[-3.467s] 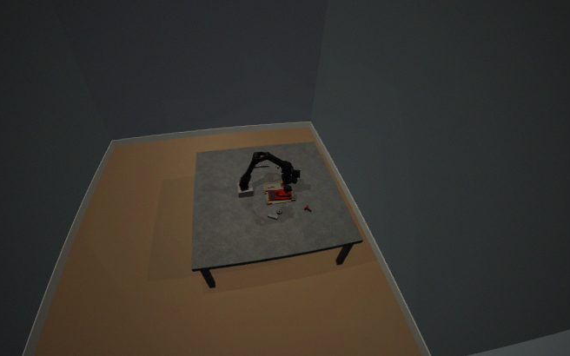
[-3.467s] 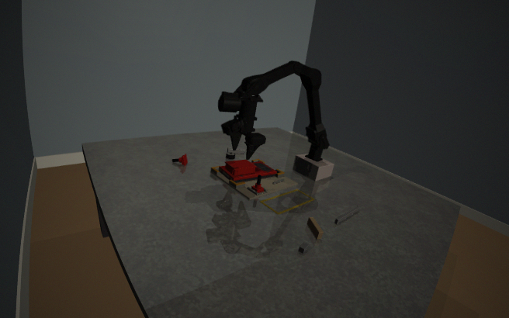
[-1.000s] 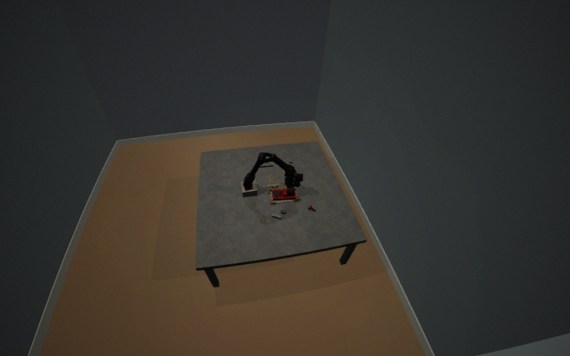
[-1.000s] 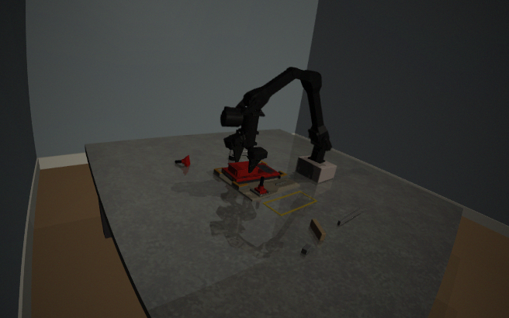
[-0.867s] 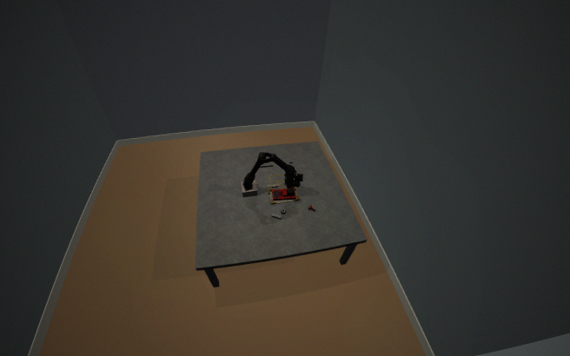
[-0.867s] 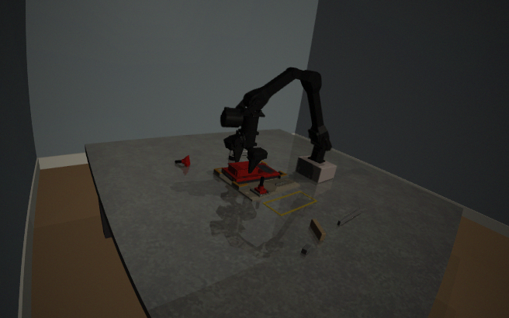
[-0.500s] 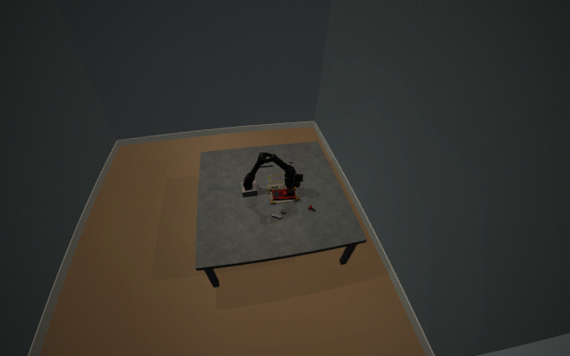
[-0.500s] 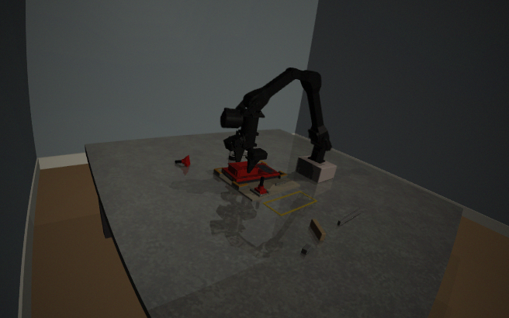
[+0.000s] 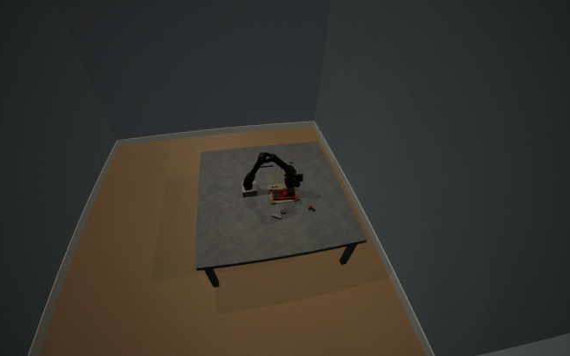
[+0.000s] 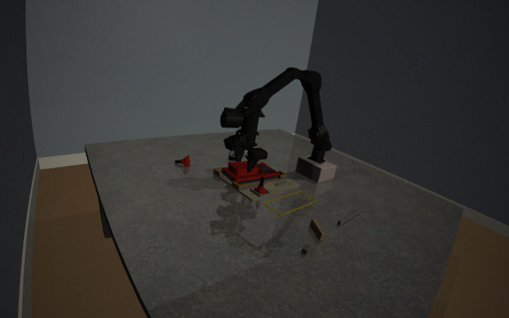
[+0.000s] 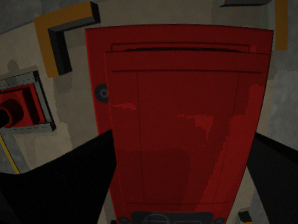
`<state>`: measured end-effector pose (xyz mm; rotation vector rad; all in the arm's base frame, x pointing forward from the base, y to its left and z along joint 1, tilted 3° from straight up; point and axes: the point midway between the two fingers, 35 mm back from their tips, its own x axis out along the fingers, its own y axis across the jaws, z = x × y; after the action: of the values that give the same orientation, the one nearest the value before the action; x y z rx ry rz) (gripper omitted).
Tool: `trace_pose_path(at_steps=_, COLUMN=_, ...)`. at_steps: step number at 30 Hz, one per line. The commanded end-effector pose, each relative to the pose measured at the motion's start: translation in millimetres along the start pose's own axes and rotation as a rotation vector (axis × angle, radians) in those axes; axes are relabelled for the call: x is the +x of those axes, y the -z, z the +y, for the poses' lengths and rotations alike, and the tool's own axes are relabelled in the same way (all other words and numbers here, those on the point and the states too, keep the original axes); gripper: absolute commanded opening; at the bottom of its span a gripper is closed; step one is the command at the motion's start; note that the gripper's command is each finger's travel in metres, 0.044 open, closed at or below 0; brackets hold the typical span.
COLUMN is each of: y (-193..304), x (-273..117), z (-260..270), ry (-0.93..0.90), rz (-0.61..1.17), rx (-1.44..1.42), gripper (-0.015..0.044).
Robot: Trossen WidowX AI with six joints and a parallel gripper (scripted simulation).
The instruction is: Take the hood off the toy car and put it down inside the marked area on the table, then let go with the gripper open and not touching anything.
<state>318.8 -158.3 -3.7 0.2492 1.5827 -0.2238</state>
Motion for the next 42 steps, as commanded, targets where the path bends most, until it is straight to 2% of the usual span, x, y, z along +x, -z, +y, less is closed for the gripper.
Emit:
trace_pose_path(at_steps=1, y=-0.5, x=-2.7, z=-0.2, ry=0.001, rz=-0.002, rx=0.000, gripper=0.0058)
trace_pose_path(at_steps=3, y=-0.6, x=-4.0, z=-0.2, ry=0.001, rz=-0.002, rx=0.000, gripper=0.0006)
trace_pose_path(at_steps=4, y=-0.6, x=-4.7, z=-0.2, ry=0.001, rz=-0.002, rx=0.000, gripper=0.0000)
trace_pose_path(at_steps=36, y=-0.6, x=-25.6, z=-0.2, ry=0.000, rz=-0.002, rx=0.000, gripper=0.0000)
trace_pose_path(at_steps=42, y=-1.4, x=-44.6, z=-0.5, ry=0.000, rz=-0.002, rx=0.000, gripper=0.0000)
